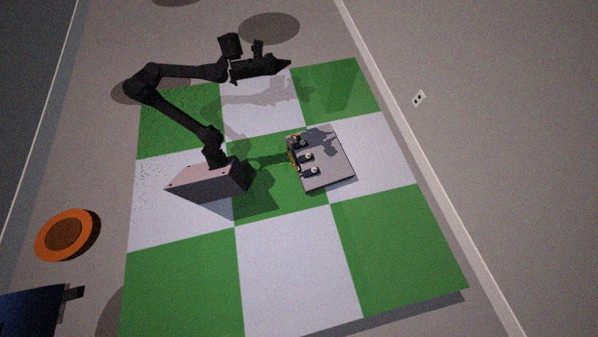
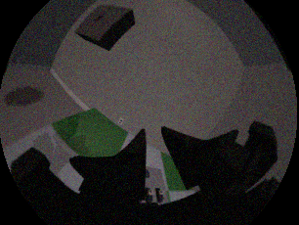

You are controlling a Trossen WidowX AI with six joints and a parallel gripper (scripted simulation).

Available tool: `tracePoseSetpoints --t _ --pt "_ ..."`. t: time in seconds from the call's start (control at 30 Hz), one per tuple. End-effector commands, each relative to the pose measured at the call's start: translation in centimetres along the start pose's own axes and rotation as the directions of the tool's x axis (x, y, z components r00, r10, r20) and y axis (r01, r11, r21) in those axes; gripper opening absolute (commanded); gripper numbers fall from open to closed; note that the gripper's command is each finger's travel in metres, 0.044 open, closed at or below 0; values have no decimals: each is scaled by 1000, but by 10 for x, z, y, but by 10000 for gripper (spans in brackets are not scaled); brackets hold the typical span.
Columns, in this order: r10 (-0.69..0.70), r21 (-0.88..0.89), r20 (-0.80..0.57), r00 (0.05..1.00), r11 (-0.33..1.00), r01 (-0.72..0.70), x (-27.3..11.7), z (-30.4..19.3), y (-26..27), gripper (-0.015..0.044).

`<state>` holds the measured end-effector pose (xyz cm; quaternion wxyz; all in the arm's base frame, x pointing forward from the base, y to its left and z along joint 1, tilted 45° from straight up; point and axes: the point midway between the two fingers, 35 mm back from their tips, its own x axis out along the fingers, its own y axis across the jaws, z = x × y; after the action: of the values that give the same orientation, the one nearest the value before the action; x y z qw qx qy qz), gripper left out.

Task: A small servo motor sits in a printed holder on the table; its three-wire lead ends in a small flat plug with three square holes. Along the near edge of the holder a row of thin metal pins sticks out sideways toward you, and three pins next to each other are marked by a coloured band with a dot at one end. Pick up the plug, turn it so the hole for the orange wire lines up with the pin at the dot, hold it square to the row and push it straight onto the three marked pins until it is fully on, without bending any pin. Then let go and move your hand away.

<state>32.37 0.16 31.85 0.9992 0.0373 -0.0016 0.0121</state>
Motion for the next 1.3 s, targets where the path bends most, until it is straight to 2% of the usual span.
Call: tracePoseSetpoints --t 0.0,0.3,0.6,1.27 --pt "35 76 -83 996 997 -29 12 -16 6 115" --pt "101 258 -245 964 965 -35 31 -48 14 115" --pt "167 432 -396 903 902 23 45 -81 22 115" --pt "319 672 -661 680 654 347 59 -152 38 115"
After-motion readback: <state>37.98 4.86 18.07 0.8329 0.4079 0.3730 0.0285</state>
